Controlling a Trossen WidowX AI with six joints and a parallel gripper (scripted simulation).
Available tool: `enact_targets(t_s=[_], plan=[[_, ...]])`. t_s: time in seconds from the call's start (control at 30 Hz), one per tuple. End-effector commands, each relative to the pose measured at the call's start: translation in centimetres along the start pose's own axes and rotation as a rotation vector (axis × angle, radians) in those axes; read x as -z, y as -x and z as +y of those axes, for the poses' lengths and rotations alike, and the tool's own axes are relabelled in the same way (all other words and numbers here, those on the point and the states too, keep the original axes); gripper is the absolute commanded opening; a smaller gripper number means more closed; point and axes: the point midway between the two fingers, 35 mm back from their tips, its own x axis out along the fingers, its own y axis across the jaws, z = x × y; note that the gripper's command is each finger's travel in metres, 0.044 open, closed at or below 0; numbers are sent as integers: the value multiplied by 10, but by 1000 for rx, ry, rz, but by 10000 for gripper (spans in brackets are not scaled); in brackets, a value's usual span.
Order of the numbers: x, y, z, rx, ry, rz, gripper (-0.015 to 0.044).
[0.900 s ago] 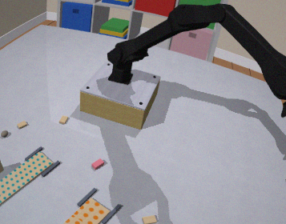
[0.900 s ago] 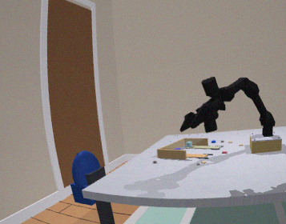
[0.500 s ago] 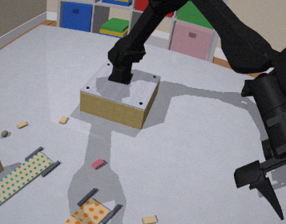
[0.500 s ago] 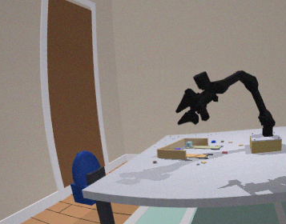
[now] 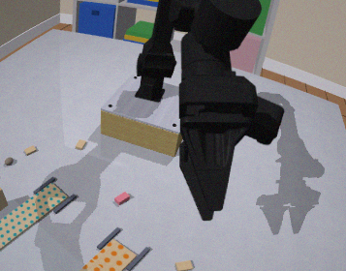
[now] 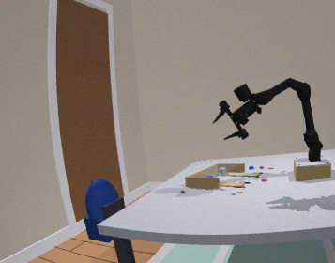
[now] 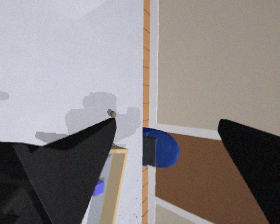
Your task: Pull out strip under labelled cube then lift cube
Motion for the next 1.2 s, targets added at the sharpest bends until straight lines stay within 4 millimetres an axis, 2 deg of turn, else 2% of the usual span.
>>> enact_targets(t_s=[0.0, 0.27, 0.53, 1.17], plan=[[60, 34, 24, -4, -402, 93, 400], [132, 87, 69, 70, -985, 232, 400], [182, 137, 130, 215, -1551, 344, 400], [184, 140, 134, 227, -1587, 350, 400]])
